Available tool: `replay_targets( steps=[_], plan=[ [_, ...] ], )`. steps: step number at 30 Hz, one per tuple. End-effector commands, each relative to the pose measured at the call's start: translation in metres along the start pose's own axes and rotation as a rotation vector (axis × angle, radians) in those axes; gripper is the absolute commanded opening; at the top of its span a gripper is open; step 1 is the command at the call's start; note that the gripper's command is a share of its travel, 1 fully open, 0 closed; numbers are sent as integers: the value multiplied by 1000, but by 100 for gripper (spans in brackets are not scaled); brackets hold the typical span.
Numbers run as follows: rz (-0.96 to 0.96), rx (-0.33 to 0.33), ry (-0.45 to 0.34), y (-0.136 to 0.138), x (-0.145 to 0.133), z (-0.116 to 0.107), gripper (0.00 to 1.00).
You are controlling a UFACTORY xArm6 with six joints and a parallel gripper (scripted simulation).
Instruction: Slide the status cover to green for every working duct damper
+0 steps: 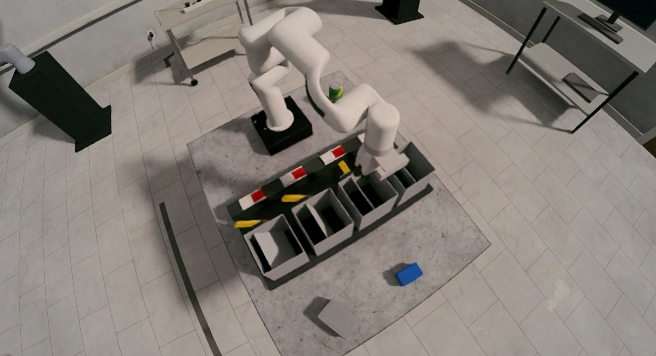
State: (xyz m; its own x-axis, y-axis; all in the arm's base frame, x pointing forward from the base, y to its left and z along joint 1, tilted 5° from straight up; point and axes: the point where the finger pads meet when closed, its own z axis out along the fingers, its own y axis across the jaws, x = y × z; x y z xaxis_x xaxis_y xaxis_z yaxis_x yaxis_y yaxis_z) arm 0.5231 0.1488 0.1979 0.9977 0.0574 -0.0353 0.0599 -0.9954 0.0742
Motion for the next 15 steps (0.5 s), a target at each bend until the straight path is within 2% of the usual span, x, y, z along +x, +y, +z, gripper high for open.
replay_targets(
  steps=[1,5,9,10,15],
  plan=[
    [-1,19,4,3,-5,-1,39],
    [-1,111,4,19,-41,8,39],
    [-1,135,3,23,-50,10,39],
    [-1,174,3,30,-66,14,39],
    [-1,246,2,43,-94,22,39]
  ],
)
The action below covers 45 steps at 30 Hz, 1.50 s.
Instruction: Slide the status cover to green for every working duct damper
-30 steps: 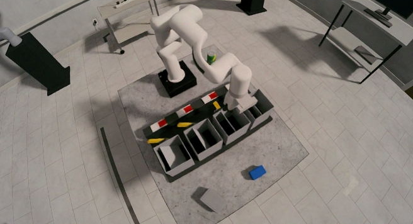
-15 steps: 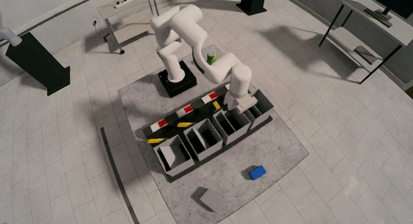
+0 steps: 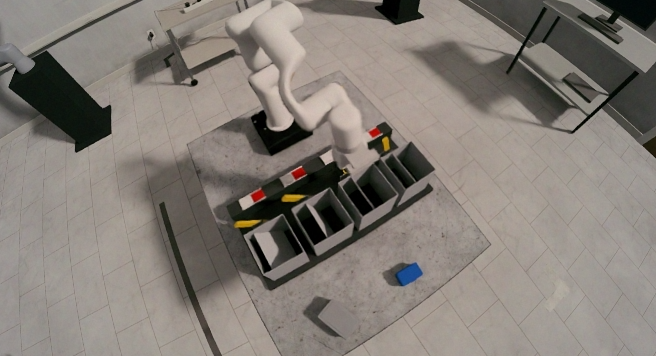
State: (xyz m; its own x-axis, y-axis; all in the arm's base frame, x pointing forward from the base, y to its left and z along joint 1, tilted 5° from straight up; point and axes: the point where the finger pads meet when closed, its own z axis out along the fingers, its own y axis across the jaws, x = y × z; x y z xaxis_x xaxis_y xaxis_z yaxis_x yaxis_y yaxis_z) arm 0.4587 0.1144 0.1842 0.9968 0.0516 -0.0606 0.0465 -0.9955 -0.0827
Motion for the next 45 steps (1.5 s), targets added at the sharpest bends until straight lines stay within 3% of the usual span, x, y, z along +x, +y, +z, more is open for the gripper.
replay_targets(
  steps=[1,4,29,45],
  plan=[
    [-11,103,27,17,-34,3,39],
    [-10,135,29,23,-46,6,39],
    [-10,136,29,23,-46,7,39],
    [-10,136,29,20,-45,26,39]
  ],
)
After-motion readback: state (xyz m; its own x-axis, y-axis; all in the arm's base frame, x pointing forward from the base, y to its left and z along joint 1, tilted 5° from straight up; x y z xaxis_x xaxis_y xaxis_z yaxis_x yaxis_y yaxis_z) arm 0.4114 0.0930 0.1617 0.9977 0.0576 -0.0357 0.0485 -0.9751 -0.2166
